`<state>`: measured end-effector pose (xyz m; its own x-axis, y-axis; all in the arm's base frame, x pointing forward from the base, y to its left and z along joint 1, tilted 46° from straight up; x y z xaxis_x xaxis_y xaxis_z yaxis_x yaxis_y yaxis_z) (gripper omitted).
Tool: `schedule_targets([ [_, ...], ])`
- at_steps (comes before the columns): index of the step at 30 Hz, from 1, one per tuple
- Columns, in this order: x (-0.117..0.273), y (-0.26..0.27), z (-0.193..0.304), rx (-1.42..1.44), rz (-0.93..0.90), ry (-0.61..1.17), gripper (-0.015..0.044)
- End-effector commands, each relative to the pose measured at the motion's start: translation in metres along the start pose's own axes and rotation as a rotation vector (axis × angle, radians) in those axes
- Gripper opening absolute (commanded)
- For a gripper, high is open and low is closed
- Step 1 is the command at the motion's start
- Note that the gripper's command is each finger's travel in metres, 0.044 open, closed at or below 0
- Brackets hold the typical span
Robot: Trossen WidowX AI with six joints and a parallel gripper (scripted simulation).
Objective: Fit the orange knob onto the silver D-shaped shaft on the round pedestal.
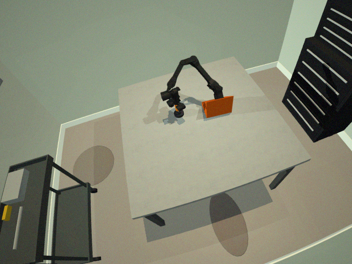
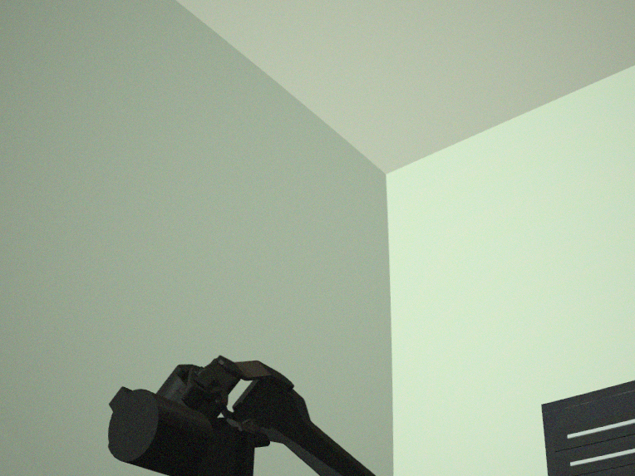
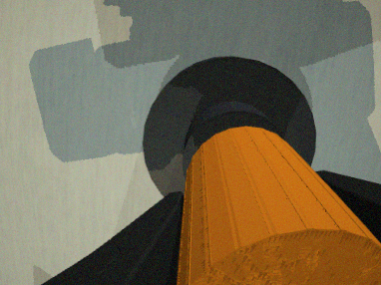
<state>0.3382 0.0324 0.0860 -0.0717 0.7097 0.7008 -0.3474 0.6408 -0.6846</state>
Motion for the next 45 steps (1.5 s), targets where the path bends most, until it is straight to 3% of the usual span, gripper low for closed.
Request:
schedule_targets([
  [1,-0.0012,-0.0004,0.0,0.006,0.003,-0.001,0.0],
  [17,0.004,-0.0007,-0.0004,0.014,0.003,-0.001,0.0],
  [24,0.0032,0.0001,-0.0008,0.215,0.003,-0.001,0.0],
  [45,0.002,-0.0001,0.0,0.215,0.003,-0.001,0.0],
])
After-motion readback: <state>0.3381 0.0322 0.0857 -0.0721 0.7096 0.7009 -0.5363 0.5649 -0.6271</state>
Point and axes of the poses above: the point midway between the two fingers, 35 mm back from their tips, its own x axis back along the fingers, its own y axis across the jaws, z = x × y, the point moved 9 cm from there along x, back along the fingers, and after that the axes turned 3 degrees about -x, right-handed, at the moved point
